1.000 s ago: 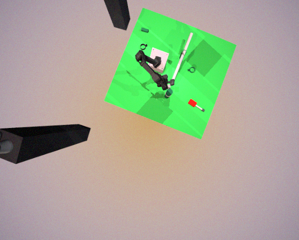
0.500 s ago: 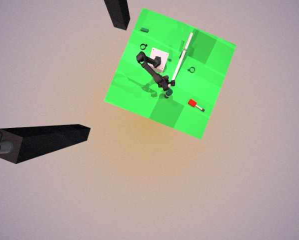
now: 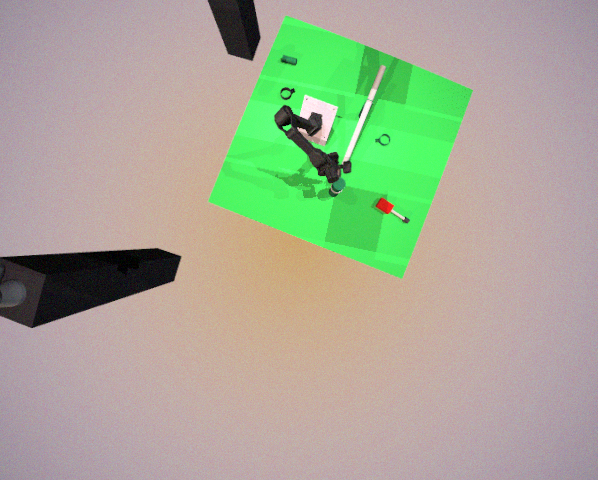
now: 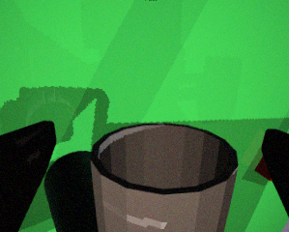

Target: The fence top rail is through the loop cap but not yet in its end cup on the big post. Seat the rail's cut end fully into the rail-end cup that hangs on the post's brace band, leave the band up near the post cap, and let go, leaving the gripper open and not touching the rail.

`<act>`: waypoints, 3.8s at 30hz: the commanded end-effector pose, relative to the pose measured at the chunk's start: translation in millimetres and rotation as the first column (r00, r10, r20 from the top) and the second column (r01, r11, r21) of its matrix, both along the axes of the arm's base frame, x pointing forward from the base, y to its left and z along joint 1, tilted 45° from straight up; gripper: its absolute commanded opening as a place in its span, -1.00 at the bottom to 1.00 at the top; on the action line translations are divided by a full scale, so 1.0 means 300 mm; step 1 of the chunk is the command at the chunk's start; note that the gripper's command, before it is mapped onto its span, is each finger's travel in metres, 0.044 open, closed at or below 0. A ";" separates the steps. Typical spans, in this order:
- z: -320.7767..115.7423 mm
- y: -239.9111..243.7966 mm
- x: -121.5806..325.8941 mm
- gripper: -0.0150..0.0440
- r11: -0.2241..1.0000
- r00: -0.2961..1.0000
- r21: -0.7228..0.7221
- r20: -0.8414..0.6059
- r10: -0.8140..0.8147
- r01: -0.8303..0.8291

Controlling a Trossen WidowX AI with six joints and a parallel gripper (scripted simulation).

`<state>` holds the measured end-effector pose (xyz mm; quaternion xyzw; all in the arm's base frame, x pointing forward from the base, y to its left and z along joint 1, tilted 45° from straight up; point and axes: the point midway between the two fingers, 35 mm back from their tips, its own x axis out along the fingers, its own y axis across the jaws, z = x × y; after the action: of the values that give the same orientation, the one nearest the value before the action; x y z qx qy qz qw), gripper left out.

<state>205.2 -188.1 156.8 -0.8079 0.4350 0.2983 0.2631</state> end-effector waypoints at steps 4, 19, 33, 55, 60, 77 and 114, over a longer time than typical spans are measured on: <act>-0.014 0.000 0.000 0.56 1.000 1.000 0.003 -0.005 0.005 -0.005; -0.017 0.001 0.013 -0.49 1.000 0.999 0.002 0.026 -0.026 0.026; -0.022 0.004 0.045 -0.49 0.995 0.990 0.003 0.099 -0.097 0.098; -0.026 0.003 0.101 -0.49 0.975 0.948 0.017 0.227 -0.221 0.223; -0.026 0.003 0.105 -0.49 0.972 0.944 0.019 0.237 -0.231 0.233; -0.023 0.002 0.103 -0.14 0.973 0.946 0.016 0.232 -0.227 0.229; -0.088 0.293 0.141 1.00 0.842 0.790 0.302 0.309 -0.529 0.446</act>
<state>244.3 -115.5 134.5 -0.7239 0.5173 0.1384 0.4350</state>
